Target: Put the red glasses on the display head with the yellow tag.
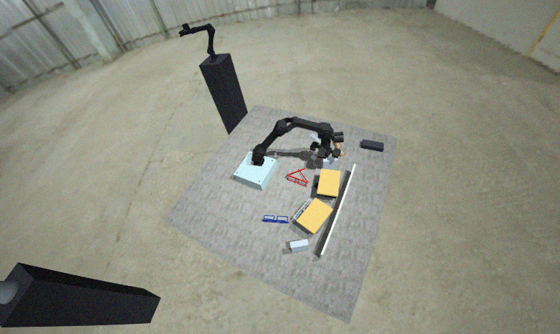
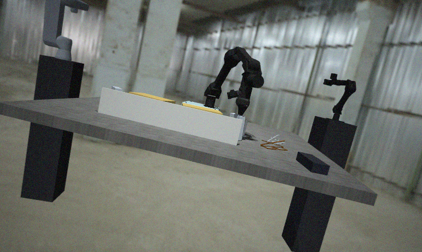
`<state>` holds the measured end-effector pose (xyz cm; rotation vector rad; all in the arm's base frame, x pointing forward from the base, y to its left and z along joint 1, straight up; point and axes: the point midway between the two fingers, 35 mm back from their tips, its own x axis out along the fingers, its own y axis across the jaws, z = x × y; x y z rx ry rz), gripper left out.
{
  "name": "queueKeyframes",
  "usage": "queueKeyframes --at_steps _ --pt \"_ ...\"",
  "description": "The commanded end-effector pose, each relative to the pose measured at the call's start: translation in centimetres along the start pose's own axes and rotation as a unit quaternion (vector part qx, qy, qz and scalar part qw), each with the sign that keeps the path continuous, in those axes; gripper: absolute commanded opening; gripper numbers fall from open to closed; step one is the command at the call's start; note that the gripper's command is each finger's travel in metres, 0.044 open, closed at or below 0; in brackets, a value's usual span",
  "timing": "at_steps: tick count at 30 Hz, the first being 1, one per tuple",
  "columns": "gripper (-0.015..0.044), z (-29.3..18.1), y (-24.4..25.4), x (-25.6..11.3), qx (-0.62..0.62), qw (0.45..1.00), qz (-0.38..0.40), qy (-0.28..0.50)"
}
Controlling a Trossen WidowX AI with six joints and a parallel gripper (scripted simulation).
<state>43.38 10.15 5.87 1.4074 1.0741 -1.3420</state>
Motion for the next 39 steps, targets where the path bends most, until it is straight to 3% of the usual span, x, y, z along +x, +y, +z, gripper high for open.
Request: queueKeyframes --at_steps 1,39 --pt "0.0000 0.0 0.2 0.0 -0.003 1.000 0.000 -0.001" --pt "0.0000 0.1 1.5 0.0 -0.003 1.000 0.000 -0.001"
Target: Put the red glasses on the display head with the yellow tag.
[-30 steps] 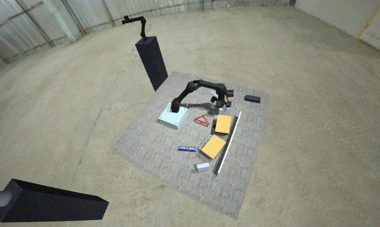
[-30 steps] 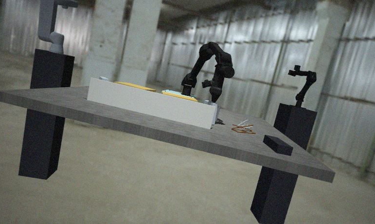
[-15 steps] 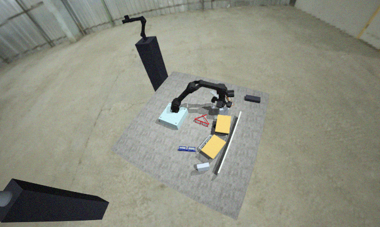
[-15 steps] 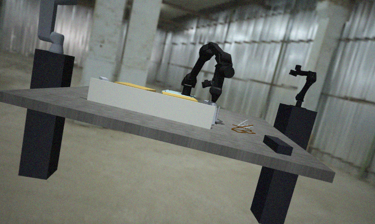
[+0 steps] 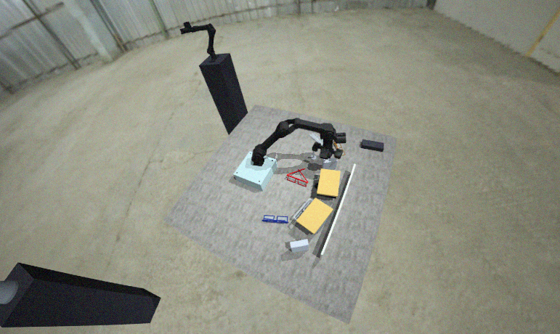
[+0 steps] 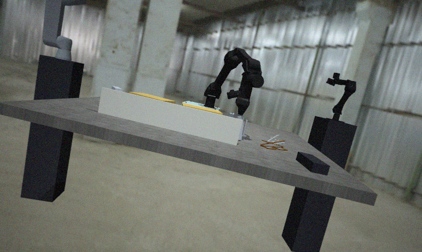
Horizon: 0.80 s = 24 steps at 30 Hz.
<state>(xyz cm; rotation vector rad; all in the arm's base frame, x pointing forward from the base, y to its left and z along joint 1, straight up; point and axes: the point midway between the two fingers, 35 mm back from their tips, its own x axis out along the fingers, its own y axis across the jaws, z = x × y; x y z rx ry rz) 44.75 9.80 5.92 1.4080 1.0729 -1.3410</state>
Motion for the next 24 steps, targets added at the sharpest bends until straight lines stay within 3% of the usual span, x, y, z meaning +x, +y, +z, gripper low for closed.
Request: queueKeyframes --at_steps 1,24 --pt "0.0000 0.06 0.16 0.03 -0.003 1.000 -0.001 -0.001" --pt "0.0000 0.11 0.95 0.05 -0.003 1.000 0.000 -0.001"
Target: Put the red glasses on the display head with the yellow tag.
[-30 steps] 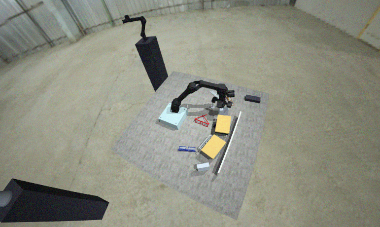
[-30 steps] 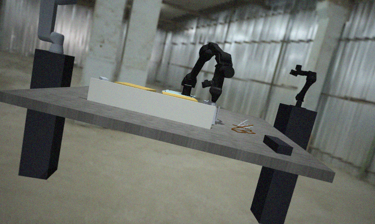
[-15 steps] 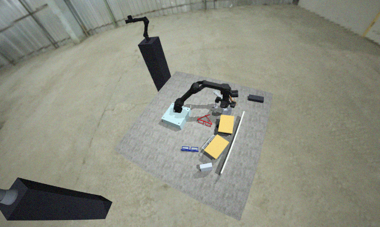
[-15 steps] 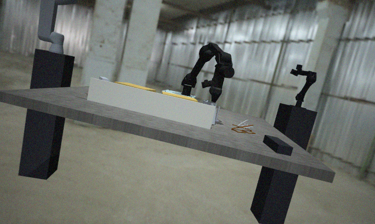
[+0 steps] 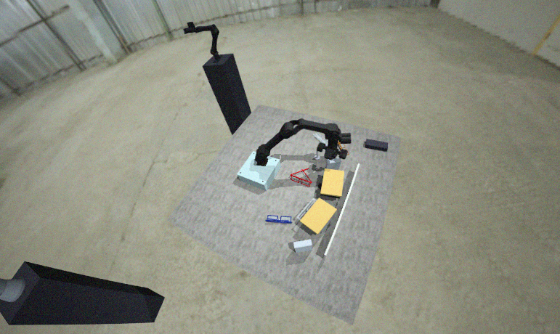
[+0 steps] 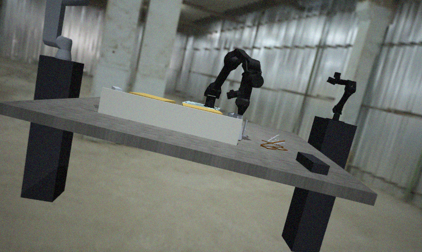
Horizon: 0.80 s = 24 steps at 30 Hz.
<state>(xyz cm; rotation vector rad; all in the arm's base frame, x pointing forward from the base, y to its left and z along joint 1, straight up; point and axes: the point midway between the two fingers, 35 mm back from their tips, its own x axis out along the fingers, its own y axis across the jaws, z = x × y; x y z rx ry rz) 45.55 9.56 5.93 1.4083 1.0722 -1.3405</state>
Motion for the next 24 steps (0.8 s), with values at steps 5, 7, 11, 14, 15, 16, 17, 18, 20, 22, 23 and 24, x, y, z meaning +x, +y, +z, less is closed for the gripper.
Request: queueKeyframes --at_steps 5,7,11,14,15,16,17,18,20,22,23,24 --pt "0.0000 0.0 -1.9 -2.8 -0.003 1.000 -0.002 -0.001" --pt "0.0000 0.0 -3.3 -4.5 -0.003 1.000 -0.002 -0.001" --pt "0.0000 0.1 -4.6 -5.9 -0.003 1.000 -0.003 -0.001" --pt "0.0000 0.1 -4.6 -5.9 -0.003 1.000 -0.003 -0.001" --pt "0.0026 -0.3 -3.9 -6.0 -0.008 1.000 0.007 0.005" --pt "0.0052 -0.3 -3.9 -6.0 -0.008 1.000 0.007 0.005" --pt "0.0079 -0.3 -3.9 -6.0 -0.008 1.000 0.007 0.005" --pt "0.0105 -0.3 -3.9 -6.0 -0.008 1.000 0.007 0.005" --pt "0.0157 -0.3 -3.9 -6.0 -0.008 1.000 0.007 0.005" --pt "0.0200 -0.3 -3.9 -6.0 -0.008 1.000 0.007 0.005" --pt "0.0200 -0.3 -3.9 -6.0 -0.008 1.000 0.007 0.005" --pt "0.0200 -0.3 -3.9 -6.0 -0.008 1.000 0.007 0.005"
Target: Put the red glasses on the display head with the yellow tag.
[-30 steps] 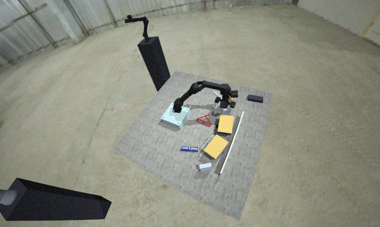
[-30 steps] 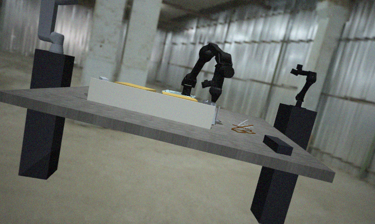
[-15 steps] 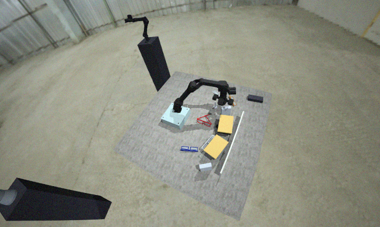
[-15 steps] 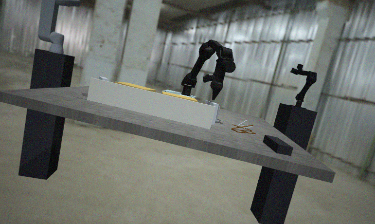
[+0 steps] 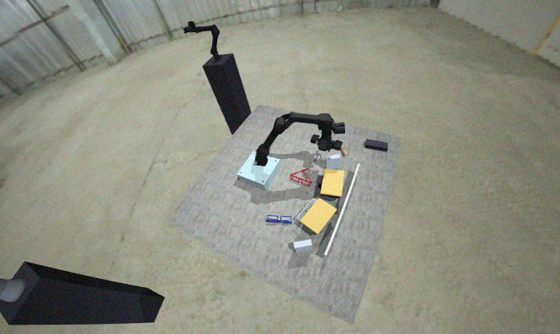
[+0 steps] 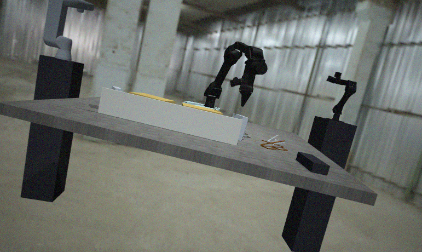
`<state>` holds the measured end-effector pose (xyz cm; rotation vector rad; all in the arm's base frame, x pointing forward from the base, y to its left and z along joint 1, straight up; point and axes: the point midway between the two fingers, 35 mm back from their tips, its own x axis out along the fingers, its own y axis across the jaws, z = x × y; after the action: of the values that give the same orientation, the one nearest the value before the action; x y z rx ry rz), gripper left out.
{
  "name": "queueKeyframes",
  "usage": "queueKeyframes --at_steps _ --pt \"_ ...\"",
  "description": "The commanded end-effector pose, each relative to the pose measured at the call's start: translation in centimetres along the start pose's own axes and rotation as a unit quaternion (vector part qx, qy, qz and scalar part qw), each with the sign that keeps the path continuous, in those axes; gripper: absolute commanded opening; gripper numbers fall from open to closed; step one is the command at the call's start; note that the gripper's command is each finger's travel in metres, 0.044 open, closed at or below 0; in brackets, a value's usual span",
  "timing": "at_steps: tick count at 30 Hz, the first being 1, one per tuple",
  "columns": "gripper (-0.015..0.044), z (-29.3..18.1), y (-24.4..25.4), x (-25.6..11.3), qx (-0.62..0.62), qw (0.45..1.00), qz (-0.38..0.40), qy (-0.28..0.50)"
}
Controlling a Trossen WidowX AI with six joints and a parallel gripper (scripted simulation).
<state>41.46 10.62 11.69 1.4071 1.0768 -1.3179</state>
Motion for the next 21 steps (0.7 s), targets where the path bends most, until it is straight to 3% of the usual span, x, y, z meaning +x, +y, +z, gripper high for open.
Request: queueKeyframes --at_steps 1,11,21 --pt "0.0200 -0.1 0.1 -0.1 -0.001 1.000 0.002 0.001" --pt "0.0200 0.1 0.0 -0.1 -0.007 1.000 0.002 0.001" --pt "0.0200 9.1 -3.6 2.2 -0.331 0.944 -0.005 -0.005"
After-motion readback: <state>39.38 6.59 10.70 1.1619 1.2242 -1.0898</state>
